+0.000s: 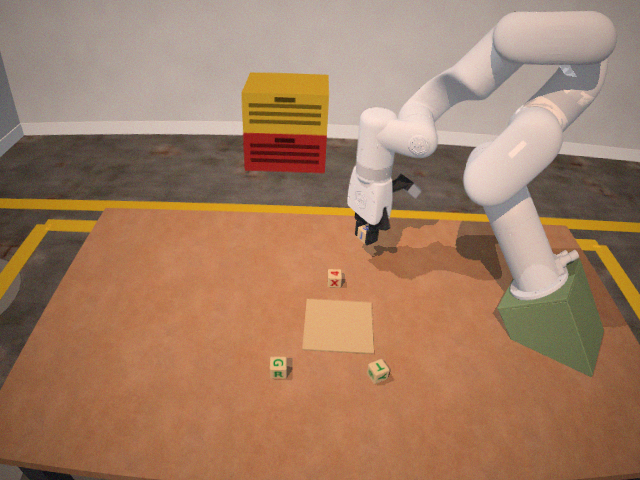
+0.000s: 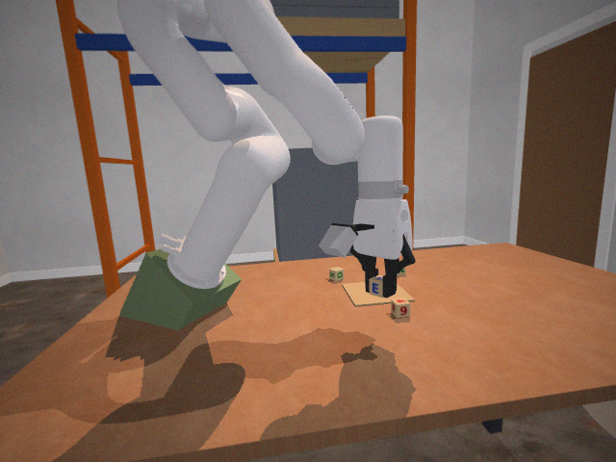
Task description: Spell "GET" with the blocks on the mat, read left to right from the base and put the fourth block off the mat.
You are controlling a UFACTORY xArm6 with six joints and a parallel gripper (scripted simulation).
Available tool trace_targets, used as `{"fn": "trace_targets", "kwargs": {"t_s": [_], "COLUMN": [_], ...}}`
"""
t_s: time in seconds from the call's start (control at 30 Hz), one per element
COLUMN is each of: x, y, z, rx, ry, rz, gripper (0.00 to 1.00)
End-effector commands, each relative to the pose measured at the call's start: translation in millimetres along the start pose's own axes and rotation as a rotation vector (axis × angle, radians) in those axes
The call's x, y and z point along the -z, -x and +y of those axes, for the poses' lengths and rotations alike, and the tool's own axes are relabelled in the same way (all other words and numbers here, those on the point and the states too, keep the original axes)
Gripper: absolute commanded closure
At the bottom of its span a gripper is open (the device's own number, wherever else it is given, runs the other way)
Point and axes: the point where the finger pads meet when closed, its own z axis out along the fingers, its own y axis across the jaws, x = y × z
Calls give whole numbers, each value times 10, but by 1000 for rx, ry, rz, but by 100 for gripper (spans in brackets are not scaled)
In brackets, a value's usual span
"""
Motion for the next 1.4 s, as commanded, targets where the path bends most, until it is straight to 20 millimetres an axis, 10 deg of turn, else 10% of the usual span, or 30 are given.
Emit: {"fn": "trace_targets", "kwargs": {"t_s": [0.0,1.37], "x": [-18,-165], "y": [8,14], "z": [-9,16], "rx": [138,916], "ry": [7,1], "rz": [-15,-19], "gripper": [73,73]}}
